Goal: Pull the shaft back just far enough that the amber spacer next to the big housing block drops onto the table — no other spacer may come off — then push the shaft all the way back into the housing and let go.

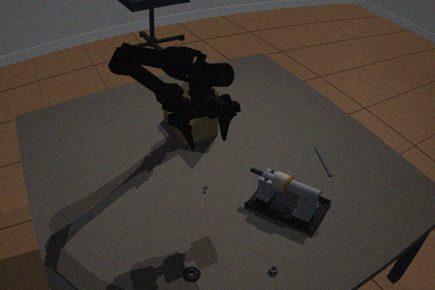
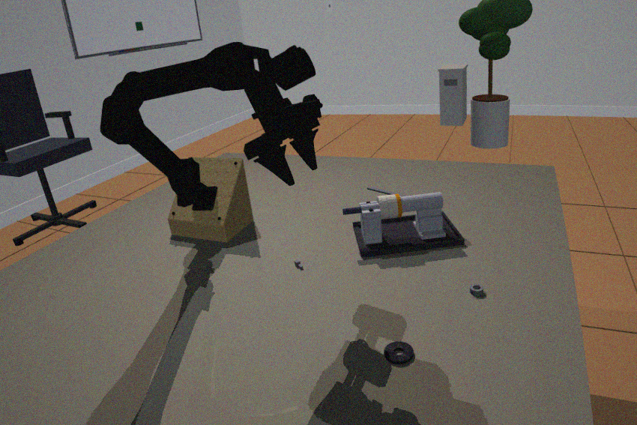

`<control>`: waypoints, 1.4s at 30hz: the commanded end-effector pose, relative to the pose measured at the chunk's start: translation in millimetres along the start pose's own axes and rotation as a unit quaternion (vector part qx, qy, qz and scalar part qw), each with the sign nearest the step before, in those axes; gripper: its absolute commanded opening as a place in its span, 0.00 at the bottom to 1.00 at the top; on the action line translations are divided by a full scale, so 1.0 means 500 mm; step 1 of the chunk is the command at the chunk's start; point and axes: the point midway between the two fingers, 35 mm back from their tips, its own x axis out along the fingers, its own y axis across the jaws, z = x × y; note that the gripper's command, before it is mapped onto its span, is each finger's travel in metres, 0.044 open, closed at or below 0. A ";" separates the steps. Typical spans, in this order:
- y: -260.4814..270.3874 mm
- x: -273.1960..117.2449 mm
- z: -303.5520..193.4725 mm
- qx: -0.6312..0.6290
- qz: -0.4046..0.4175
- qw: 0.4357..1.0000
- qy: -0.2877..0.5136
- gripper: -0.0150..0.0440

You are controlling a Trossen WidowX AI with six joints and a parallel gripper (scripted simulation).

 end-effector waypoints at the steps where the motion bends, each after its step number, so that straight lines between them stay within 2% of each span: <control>1: 0.073 0.052 0.017 -0.061 0.016 0.997 0.048 1.00; 10: 0.257 0.190 0.007 -0.207 0.059 0.962 0.167 1.00; 13: 0.294 0.213 -0.003 -0.227 0.066 0.954 0.185 1.00; 42: 0.294 0.213 -0.006 -0.228 0.067 0.953 0.186 1.00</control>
